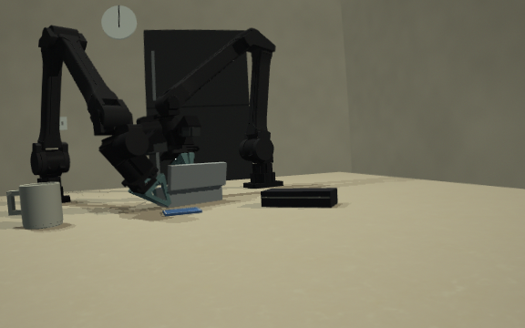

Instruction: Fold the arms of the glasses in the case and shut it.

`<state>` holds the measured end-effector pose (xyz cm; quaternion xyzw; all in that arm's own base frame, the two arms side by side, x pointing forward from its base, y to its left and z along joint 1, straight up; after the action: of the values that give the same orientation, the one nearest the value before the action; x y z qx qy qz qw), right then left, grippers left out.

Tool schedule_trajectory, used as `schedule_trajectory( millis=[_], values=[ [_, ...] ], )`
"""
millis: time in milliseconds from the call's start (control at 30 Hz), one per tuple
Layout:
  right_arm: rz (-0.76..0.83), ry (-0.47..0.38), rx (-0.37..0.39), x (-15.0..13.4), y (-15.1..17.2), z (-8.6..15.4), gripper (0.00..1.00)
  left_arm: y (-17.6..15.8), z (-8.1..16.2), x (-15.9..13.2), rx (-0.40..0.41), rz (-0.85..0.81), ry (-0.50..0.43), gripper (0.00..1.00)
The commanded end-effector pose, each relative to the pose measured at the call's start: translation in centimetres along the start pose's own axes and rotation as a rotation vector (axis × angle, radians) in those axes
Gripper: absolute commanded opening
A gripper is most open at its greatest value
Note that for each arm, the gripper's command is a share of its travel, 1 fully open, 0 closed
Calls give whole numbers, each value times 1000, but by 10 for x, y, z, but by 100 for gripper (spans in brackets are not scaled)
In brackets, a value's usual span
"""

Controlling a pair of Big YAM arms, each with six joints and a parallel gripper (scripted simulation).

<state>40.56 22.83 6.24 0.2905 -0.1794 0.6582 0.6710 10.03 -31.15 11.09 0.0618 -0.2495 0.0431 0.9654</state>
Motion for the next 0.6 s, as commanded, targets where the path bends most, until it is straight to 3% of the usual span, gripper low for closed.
schedule_trajectory(
  millis=[0, 567],
  values=[
    [66, -3, 20, 2, 7, 3, 57, 18, -27, 7, 80, 4, -6, 0],
    [67, -3, 20, 3, 7, 3, 57, 19, -29, 7, 83, 2, -8, 0]
  ],
)
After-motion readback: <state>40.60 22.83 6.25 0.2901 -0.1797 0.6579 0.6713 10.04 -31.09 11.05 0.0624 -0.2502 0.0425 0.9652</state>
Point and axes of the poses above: on each arm, the point where the finger pads meet when closed, its own z axis back along the fingers, its own y axis across the jaws, x = y × z, the point moved 6 cm from there along z, back along the fingers, and after that the axes turned 12 degrees about -z, right-handed, at the moved point
